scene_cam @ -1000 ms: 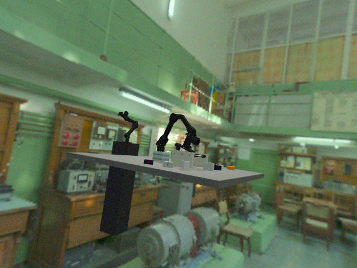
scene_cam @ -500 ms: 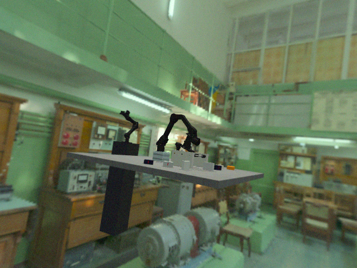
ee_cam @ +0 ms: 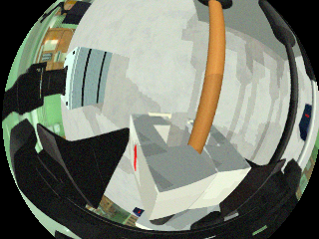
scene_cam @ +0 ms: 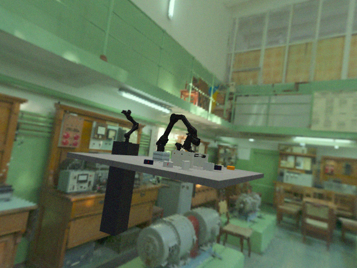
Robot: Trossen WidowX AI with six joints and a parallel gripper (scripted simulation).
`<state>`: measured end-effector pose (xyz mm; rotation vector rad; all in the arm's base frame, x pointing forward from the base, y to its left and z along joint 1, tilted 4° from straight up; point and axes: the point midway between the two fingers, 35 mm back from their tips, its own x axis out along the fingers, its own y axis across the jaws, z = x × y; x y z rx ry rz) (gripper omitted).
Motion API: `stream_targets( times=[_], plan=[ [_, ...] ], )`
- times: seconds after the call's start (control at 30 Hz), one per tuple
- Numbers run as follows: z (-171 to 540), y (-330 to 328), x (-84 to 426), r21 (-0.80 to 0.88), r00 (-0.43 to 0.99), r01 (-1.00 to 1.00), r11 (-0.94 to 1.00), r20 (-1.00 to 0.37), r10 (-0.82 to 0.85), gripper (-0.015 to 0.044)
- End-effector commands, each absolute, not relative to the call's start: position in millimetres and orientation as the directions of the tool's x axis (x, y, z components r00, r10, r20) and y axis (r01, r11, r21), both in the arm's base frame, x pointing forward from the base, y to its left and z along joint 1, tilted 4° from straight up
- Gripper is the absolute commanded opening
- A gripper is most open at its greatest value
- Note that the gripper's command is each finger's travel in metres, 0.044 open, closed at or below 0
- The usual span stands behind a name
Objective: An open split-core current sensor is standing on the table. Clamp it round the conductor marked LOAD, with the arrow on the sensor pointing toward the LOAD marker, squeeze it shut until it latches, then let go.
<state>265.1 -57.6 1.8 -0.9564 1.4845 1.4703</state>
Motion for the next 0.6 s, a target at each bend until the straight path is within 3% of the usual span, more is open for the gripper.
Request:
stream_targets(
  times=[0.0,0.2,0.57],
  plan=[
    [2.8,-57.4,262.8,0.388,-0.387,-0.921,0.029,-0.922,0.031,0.0327],
    [2.8,-57.4,262.8,0.388,-0.387,-0.921,0.029,-0.922,0.031,0.0287],
    [2.8,-57.4,262.8,0.388,-0.387,-0.921,0.029,-0.922,0.031,0.0000]
  ],
)
